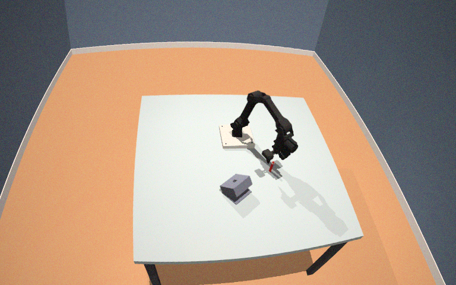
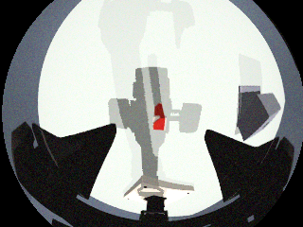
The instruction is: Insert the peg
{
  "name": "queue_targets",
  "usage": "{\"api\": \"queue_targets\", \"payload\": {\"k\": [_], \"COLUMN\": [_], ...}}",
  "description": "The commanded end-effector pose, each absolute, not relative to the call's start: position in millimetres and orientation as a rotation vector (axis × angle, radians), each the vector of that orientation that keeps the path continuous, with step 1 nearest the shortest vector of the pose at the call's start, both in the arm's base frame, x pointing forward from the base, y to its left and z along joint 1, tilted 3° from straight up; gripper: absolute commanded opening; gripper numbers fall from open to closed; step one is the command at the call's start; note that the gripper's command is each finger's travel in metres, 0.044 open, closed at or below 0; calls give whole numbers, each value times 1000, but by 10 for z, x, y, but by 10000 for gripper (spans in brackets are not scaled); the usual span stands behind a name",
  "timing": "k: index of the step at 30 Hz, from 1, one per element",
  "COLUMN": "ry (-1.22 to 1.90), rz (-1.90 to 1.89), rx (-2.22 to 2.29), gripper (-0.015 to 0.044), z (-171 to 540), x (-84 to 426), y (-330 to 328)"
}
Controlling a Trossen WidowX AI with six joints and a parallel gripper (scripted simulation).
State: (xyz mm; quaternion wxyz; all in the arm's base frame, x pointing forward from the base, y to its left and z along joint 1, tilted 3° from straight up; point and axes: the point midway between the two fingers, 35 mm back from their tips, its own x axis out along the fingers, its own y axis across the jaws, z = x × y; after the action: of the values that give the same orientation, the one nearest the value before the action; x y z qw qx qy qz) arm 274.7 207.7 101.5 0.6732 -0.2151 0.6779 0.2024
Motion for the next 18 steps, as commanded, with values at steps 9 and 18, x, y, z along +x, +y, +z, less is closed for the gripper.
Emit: {"api": "queue_targets", "payload": {"k": [9,18], "ry": [1538,1538], "rz": [458,458], "rx": [-479,-479], "gripper": [440,440], "z": [805,658], "x": [2736,2736], "y": [2096,2092]}}
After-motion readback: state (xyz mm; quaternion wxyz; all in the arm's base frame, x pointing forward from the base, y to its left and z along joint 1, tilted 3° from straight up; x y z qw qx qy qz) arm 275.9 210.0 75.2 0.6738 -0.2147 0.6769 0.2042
